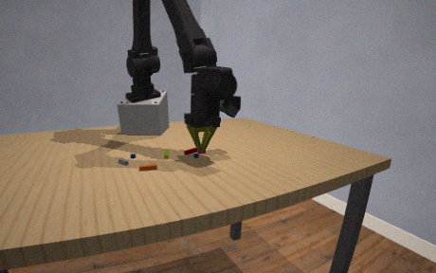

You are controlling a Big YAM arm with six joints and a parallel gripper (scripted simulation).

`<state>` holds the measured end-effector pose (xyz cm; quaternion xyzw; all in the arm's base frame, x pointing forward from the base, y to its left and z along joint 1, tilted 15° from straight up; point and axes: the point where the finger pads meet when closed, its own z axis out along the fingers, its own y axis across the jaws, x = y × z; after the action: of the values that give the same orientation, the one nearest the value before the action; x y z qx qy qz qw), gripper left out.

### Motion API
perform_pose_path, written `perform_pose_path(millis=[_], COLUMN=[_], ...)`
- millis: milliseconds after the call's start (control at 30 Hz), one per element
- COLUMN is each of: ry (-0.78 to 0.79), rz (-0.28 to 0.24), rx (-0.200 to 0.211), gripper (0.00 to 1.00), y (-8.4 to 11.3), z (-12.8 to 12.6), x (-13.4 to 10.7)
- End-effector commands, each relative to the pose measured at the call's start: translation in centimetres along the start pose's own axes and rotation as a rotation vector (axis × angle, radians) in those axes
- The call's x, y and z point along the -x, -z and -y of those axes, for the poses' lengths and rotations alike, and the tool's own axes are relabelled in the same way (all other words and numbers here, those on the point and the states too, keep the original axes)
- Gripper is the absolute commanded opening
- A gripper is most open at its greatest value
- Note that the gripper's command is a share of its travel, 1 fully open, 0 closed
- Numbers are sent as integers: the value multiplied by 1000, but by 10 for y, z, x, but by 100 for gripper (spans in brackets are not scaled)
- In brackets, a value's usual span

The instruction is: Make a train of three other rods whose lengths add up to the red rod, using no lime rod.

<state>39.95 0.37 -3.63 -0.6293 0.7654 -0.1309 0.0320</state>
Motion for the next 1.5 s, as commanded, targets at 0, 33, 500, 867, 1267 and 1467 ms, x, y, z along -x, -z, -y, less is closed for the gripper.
perform_pose_path(millis=[0,33,500,867,1267,1467], ry=[5,6,5,5,6,3], rz=[7,7,7,6,2,0], rx=[-14,-14,-12,-11,-2,0], gripper=[4,4,4,4,4,4], y=[3,2,2,1,-10,-14], z=[0,-1,-1,-1,-2,-2], x=[8,8,7,7,2,-1])
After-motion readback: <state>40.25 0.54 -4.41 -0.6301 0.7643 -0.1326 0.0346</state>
